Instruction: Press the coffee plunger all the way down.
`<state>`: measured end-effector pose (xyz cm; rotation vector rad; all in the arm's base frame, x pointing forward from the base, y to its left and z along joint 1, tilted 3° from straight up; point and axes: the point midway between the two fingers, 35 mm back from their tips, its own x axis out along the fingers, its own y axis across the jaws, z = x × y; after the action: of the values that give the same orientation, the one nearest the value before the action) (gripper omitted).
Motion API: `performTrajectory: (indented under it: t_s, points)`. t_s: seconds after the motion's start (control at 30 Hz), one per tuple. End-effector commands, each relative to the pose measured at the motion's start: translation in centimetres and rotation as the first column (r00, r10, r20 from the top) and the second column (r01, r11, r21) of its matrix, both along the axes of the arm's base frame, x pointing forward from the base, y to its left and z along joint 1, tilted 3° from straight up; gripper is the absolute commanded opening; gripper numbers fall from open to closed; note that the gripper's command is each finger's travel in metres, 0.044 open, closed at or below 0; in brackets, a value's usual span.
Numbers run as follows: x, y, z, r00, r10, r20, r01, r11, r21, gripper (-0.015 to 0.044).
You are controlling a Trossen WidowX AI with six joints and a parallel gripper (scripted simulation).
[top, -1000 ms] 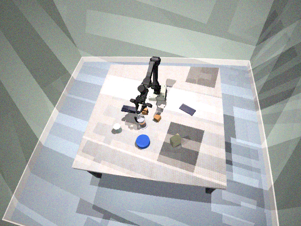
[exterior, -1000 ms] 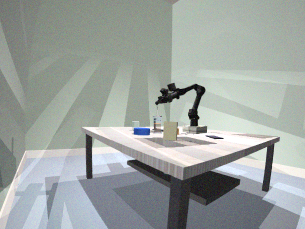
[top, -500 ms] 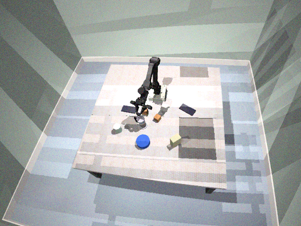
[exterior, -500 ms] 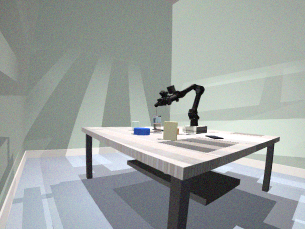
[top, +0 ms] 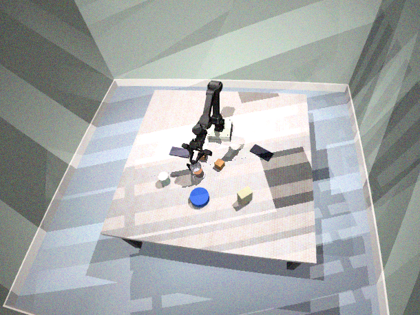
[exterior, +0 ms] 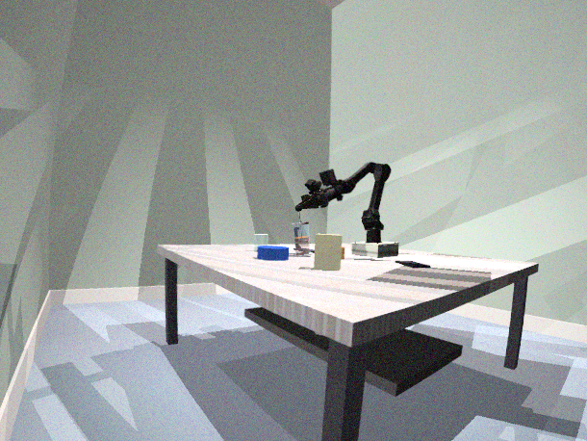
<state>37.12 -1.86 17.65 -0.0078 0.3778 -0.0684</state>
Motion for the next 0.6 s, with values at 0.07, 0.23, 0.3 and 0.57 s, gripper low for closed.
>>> performTrajectory:
  t_s: [0.07,0.23,0.3,0.57]
  points:
    - [-0.1,-0.1,-3.3,0.996,0.004,-0.084,-0.004,1.0,-0.002,0.0123]
    - [0.3,-0.1,-3.3,0.996,0.004,-0.084,-0.004,1.0,-0.002,0.0123]
    - [0.4,-0.1,-3.2,0.996,0.004,-0.084,-0.004,1.0,-0.002,0.0123]
    - [0.8,-0.2,-3.0,0.996,0.004,-0.084,-0.004,1.0,-0.003,0.0123]
